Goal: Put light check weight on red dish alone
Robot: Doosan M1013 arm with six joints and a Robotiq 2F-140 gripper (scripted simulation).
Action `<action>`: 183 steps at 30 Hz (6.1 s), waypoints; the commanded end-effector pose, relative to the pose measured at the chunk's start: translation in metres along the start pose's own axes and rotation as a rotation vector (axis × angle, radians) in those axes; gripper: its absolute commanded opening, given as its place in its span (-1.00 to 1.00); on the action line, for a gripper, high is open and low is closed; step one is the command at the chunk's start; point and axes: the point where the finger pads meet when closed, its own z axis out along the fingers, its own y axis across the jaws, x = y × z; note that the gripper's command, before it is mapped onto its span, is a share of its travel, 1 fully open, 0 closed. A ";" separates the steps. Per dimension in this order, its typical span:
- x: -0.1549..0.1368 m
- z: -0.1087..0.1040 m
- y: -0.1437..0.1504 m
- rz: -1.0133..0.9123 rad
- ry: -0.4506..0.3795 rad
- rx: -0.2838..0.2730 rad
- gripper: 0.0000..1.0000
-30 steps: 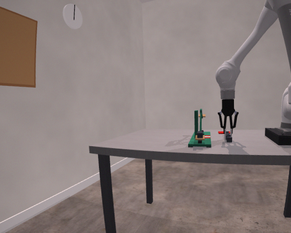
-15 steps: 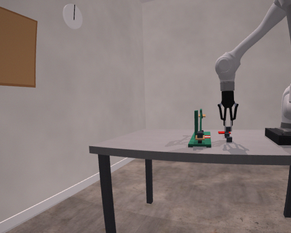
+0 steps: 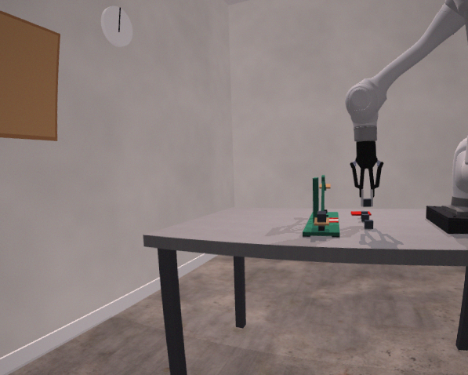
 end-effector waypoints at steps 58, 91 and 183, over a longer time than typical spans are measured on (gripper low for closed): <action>0.216 -0.145 -0.164 0.021 0.000 0.000 -0.51; 0.216 -0.093 -0.165 0.021 0.000 0.000 -0.51; 0.214 -0.062 -0.165 0.021 0.000 0.000 -0.51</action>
